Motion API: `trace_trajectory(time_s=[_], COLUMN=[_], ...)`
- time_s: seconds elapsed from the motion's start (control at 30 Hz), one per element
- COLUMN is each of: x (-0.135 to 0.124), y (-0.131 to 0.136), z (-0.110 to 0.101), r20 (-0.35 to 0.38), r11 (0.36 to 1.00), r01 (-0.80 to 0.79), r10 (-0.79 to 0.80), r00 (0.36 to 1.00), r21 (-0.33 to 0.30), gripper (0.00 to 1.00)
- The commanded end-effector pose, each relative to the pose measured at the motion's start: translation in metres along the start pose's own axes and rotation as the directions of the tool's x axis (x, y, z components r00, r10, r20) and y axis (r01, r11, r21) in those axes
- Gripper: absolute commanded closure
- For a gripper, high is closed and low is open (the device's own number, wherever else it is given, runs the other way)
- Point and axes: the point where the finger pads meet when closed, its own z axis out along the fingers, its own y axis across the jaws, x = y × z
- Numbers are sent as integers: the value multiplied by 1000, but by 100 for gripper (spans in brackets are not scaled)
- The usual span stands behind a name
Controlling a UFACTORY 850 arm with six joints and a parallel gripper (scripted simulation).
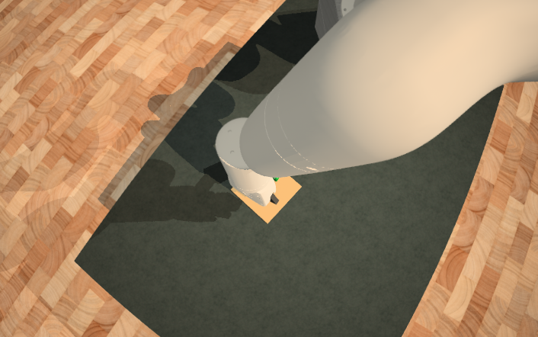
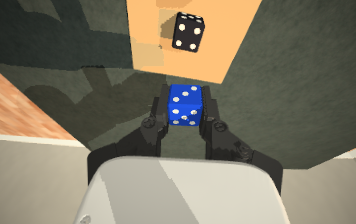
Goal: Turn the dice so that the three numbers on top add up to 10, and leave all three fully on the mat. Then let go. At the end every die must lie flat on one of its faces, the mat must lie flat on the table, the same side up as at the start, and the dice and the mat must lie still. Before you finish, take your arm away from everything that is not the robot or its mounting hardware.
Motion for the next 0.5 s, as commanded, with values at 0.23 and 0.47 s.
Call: trace_trajectory(time_s=[0.23,0.47], x=[-2,-2], y=[0,0], z=[40,63], r20=[3,3], r11=[1000,1000], r01=[0,0], r10=[0,0], r00=[1000,1000], r21=[0,0], gripper=[73,73])
